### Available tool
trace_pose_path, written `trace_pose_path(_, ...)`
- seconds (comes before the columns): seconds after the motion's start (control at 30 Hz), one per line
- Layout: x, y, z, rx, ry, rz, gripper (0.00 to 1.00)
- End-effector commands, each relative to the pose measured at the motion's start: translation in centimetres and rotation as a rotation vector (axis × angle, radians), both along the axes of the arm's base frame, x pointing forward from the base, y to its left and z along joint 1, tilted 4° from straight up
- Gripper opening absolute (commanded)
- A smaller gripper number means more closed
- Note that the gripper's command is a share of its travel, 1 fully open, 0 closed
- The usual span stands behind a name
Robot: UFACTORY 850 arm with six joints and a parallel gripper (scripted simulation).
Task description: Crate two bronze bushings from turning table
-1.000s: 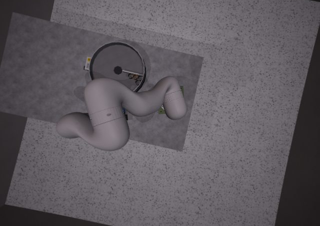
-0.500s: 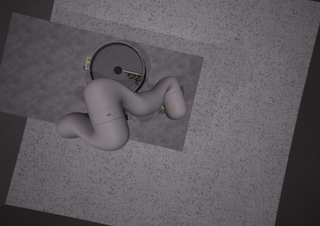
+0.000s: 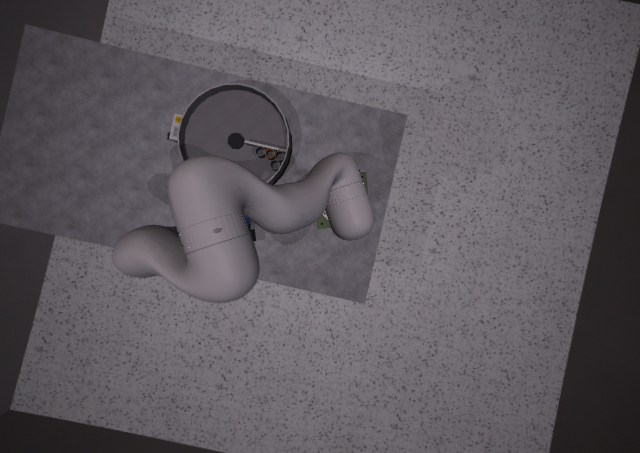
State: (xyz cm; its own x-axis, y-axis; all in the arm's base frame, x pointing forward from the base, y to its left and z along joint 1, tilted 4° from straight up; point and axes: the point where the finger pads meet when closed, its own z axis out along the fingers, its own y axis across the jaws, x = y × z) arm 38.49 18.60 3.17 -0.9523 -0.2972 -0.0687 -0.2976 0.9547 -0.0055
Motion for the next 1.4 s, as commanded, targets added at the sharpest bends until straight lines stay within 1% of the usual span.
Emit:
trace_pose_path(0.0, 0.1, 0.0, 0.0, 0.000, -0.003, 0.000, 0.48)
trace_pose_path(0.7, 0.1, 0.0, 0.1, 0.000, -0.003, 0.000, 0.48)
trace_pose_path(1.07, 0.0, 0.0, 0.6, 0.000, -0.003, 0.000, 0.48)
trace_pose_path(1.23, -0.1, 0.0, 1.7, 0.000, -0.003, 0.000, 0.48)
trace_pose_path(1.3, -0.1, 0.0, 2.5, 0.000, -0.003, 0.000, 0.48)
trace_pose_path(1.37, -0.2, 0.0, 3.7, 0.000, -0.003, 0.000, 0.48)
